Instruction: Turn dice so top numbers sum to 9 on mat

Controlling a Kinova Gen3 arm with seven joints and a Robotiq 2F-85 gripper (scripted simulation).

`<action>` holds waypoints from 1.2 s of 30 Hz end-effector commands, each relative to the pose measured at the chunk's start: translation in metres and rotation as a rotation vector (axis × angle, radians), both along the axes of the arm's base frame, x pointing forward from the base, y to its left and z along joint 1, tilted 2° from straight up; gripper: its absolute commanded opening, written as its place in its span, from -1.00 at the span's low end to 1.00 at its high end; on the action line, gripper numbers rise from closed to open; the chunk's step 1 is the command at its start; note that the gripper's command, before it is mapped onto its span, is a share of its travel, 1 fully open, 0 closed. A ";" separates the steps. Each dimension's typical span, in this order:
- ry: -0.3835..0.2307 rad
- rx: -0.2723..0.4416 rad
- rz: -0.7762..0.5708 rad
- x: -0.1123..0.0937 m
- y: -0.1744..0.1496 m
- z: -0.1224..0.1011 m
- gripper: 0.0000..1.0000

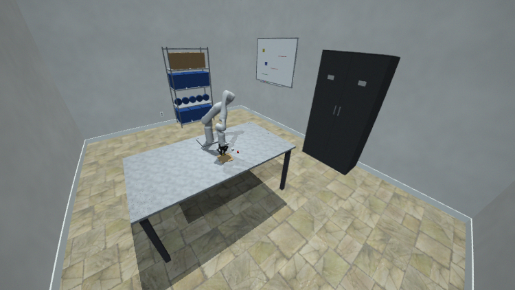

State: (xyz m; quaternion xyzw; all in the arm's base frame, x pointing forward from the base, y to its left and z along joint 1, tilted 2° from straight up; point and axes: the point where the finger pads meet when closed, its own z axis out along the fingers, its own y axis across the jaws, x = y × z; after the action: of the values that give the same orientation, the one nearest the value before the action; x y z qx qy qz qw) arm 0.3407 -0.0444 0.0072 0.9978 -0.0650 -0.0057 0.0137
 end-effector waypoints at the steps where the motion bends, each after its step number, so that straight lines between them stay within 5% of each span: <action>1: -0.001 0.000 0.000 0.000 0.000 0.000 -0.69; 36: -0.001 0.000 0.000 0.000 0.000 0.000 -0.61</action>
State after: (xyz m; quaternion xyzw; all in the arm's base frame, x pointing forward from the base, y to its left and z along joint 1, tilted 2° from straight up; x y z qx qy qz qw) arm 0.3406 -0.0445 0.0071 0.9978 -0.0652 -0.0058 0.0137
